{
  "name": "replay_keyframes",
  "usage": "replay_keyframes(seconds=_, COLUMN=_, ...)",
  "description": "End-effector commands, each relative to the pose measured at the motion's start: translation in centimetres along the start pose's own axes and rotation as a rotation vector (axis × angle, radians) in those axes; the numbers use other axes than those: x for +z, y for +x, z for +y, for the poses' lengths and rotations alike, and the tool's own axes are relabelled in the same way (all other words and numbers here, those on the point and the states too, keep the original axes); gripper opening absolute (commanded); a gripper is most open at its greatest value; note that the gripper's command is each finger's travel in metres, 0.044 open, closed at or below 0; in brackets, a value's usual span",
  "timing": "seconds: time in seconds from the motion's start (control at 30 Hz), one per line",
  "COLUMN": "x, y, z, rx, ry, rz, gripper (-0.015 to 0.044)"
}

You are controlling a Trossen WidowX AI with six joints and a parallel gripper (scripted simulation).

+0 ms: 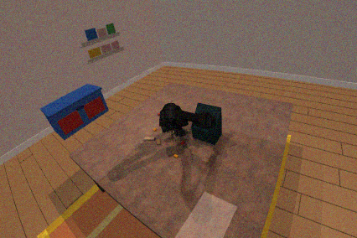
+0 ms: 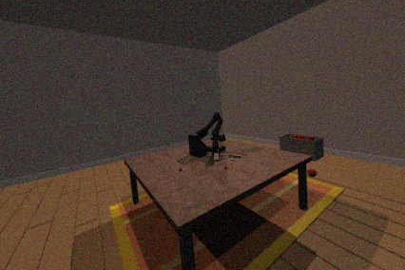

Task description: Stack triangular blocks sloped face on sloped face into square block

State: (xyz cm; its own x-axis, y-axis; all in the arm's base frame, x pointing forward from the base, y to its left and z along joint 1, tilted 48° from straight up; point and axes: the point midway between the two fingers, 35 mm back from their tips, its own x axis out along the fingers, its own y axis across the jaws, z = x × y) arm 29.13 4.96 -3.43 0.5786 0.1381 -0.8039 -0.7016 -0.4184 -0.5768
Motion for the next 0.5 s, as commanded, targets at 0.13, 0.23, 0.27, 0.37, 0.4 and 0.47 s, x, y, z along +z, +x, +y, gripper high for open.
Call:
replay_keyframes(seconds=0.13, x=-3.0, y=-2.4, z=-0.8, rx=-0.015, ry=-0.003, rz=0.009, gripper=0.0000)
replay_keyframes(seconds=0.23, x=-4.0, y=-3.5, z=-0.7, rx=-0.015, ry=-0.003, rz=0.009, gripper=0.0000)
replay_keyframes(seconds=0.27, x=-4.4, y=-3.9, z=-0.7, rx=-0.016, ry=-0.003, rz=0.010, gripper=0.0000)
replay_keyframes(seconds=0.37, x=-5.3, y=-5.1, z=-0.6, rx=-0.018, ry=-0.003, rz=0.011, gripper=0.0000)
replay_keyframes(seconds=0.4, x=-5.6, y=-5.5, z=-0.5, rx=-0.019, ry=-0.003, rz=0.011, gripper=0.0000)
replay_keyframes(seconds=0.47, x=-6.1, y=-6.2, z=-0.4, rx=-0.021, ry=-0.003, rz=0.012, gripper=0.0000)
